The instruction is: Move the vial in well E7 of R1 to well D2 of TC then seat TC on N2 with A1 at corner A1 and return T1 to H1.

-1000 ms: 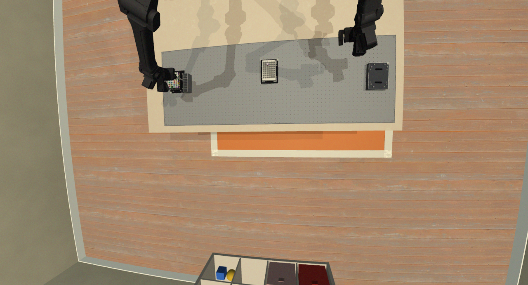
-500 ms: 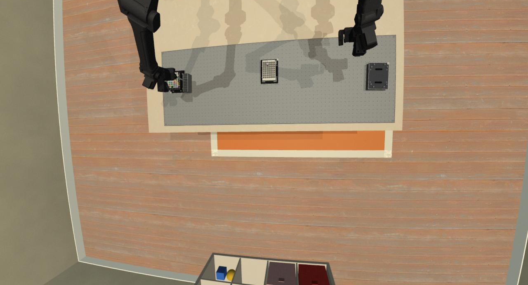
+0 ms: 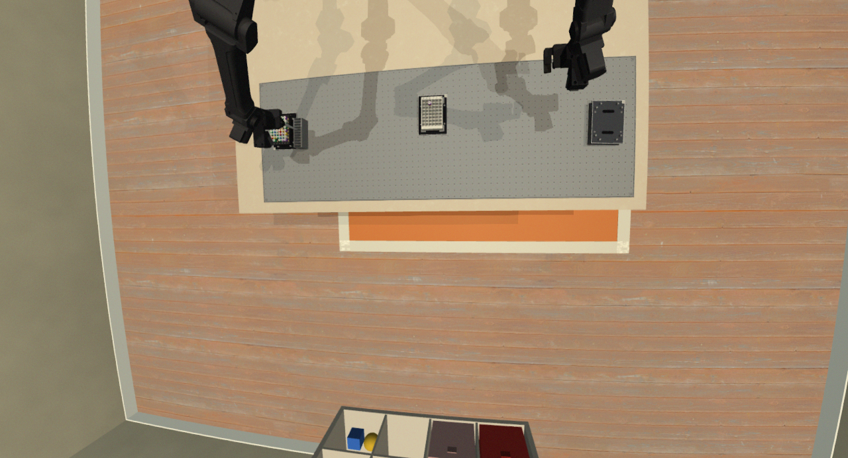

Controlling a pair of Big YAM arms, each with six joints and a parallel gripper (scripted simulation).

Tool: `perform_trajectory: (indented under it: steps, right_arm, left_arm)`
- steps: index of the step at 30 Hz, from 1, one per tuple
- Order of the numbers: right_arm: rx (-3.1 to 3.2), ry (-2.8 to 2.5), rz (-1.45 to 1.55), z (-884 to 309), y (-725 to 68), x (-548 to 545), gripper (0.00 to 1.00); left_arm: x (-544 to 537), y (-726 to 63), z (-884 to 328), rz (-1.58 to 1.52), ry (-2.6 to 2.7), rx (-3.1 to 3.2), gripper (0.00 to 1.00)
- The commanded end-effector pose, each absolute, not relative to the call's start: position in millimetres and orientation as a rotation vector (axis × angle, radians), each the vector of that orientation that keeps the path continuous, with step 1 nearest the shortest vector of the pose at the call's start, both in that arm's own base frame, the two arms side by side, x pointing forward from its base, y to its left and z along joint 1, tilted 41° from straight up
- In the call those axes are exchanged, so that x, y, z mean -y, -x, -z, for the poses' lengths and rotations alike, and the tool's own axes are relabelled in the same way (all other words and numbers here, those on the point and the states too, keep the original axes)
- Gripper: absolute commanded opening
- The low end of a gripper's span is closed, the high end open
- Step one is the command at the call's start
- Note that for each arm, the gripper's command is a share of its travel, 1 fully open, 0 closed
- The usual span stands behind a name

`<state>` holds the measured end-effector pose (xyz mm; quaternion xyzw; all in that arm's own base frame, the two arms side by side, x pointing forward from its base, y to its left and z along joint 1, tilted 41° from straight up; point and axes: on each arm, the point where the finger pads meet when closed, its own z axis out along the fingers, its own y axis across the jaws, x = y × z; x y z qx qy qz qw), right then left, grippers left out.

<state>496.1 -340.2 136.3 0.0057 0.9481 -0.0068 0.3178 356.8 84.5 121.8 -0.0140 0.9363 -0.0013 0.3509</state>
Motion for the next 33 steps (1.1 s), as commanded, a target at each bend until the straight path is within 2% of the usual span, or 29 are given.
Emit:
perform_trajectory:
  steps: [1, 33]
  right_arm:
    - [-2.507, -0.008, -0.004, -121, -508, 334, 0.07]
    - [-2.497, -0.004, 0.006, -123, -517, 338, 0.07]
  left_arm:
    - [-87, -361, -129, -0.007, 0.019, -2.408, 1.0]
    - [-87, -361, -129, -0.007, 0.019, -2.408, 1.0]
